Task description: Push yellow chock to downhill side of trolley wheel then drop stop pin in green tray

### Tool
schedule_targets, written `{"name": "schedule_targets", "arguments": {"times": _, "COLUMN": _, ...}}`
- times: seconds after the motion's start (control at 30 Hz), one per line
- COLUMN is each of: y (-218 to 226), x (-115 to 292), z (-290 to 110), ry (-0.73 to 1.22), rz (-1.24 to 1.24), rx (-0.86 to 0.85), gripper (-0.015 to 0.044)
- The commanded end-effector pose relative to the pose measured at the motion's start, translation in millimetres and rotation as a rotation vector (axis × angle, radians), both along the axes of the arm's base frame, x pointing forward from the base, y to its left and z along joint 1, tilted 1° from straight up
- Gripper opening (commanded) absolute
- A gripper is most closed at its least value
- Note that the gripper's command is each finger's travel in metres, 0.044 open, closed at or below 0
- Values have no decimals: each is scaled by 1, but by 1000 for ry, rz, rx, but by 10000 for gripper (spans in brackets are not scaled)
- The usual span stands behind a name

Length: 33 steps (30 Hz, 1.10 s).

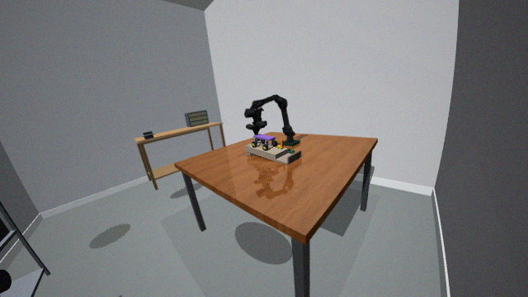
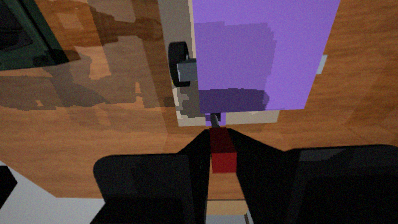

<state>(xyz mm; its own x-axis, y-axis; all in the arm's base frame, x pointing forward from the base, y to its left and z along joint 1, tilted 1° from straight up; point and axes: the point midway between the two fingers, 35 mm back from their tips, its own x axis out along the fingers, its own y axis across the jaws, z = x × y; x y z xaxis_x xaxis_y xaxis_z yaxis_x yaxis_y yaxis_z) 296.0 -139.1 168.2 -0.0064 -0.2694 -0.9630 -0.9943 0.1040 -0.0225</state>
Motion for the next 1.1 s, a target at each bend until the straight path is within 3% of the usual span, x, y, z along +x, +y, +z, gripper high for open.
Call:
{"name": "schedule_targets", "arguments": {"times": 0.0, "y": -1, "x": 0, "z": 5, "ry": -4, "rz": -5, "rx": -9, "gripper": 0}}
{"name": "schedule_targets", "arguments": {"times": 0.67, "y": -3, "x": 1, "z": 18, "ry": -4, "rz": -5, "rx": -9, "gripper": 0}}
{"name": "schedule_targets", "arguments": {"times": 1.07, "y": -27, "x": -2, "z": 20, "ry": -4, "rz": -5, "rx": -11, "gripper": 0}}
